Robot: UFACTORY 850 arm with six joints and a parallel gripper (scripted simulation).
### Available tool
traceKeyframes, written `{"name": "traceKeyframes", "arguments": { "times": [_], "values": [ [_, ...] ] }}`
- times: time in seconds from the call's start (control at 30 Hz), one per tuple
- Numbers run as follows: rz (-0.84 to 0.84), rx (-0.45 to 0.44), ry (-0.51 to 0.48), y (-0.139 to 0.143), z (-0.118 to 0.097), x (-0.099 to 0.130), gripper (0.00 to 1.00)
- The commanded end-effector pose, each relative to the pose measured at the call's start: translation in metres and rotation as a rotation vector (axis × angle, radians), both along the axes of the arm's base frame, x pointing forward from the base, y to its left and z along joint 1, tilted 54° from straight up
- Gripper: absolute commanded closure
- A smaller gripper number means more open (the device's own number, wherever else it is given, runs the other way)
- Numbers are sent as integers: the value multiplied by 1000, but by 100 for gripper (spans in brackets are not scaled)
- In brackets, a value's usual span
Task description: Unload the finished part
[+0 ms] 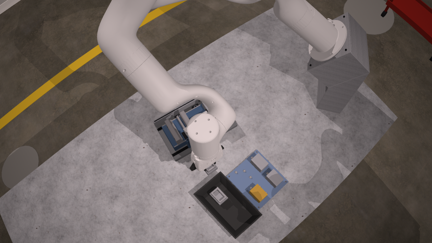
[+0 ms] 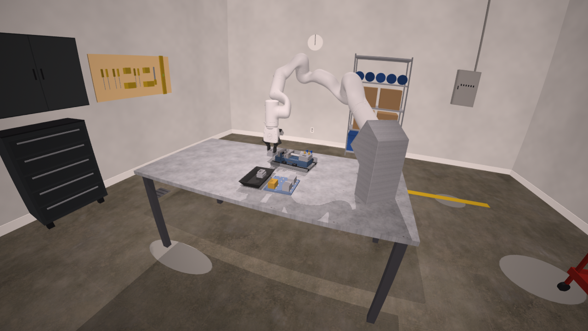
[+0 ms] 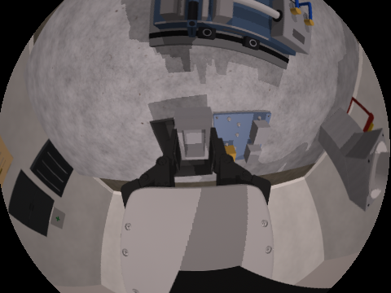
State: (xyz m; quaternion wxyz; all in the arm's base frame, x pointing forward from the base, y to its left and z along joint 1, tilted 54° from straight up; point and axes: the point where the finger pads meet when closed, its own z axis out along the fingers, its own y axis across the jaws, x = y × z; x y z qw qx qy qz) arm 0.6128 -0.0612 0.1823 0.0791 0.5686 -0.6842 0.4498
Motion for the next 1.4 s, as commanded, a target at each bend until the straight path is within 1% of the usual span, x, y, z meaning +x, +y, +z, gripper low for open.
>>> {"name": "traceKeyframes", "arguments": {
  "times": [0.0,0.37,0.43,0.53,0.7,0.87,1.37],
  "values": [
    [7,-8,13,29,-24,20,100],
    [29,-23,40,92,-75,56,100],
    [29,-23,40,92,-75,56,100],
    [37,-28,49,115,-94,69,100],
    [44,-33,58,136,-111,81,100],
    [46,-35,61,142,-117,85,100],
    [46,-35,61,142,-117,85,100]
  ]
}}
